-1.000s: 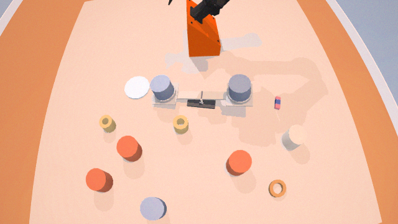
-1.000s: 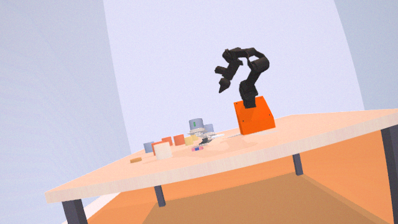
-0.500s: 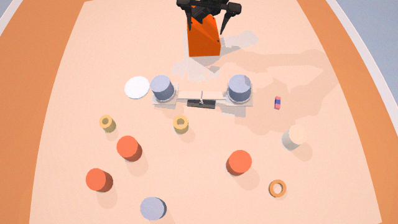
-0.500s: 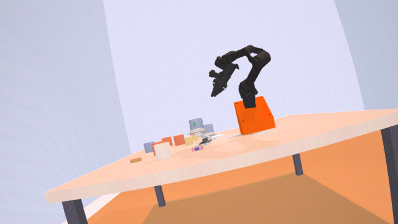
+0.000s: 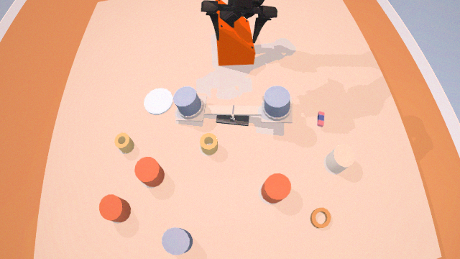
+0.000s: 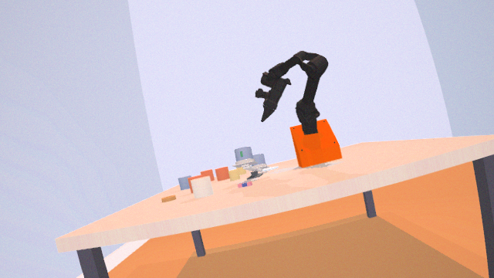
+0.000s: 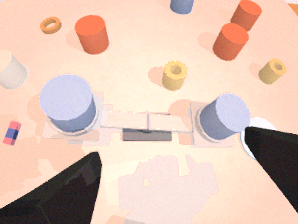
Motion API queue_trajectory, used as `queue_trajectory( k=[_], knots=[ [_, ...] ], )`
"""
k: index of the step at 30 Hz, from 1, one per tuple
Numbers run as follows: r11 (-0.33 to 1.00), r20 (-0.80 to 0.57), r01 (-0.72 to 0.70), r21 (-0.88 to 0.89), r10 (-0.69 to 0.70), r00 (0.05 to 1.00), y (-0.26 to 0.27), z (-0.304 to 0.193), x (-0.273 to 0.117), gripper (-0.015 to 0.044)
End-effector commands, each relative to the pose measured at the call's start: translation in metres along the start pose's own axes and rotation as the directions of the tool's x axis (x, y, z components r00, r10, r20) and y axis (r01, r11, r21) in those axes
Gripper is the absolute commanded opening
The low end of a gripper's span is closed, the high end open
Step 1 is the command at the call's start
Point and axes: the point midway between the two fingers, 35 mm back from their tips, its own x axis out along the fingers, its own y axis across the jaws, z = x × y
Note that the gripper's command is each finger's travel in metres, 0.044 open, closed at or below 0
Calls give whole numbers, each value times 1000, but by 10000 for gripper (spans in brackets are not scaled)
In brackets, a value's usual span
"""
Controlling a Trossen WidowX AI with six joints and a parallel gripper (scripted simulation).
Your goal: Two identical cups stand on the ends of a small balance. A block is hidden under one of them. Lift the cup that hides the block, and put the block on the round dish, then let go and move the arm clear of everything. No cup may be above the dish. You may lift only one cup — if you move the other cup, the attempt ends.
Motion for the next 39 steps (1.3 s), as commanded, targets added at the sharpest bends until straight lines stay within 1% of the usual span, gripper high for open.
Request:
queue_trajectory(
  k=[1,10,17,28,39],
  knots=[
    [993,-64,-11,-114,4,998,-10,8,6,440],
    [942,-209,-76,-326,7,978,-31,16,26,440],
    [849,-297,-180,-497,29,954,-50,22,44,440],
    [636,-426,-364,-680,60,903,-79,22,79,440],
    [353,-549,-541,-763,88,831,-108,10,122,440]
  ],
)
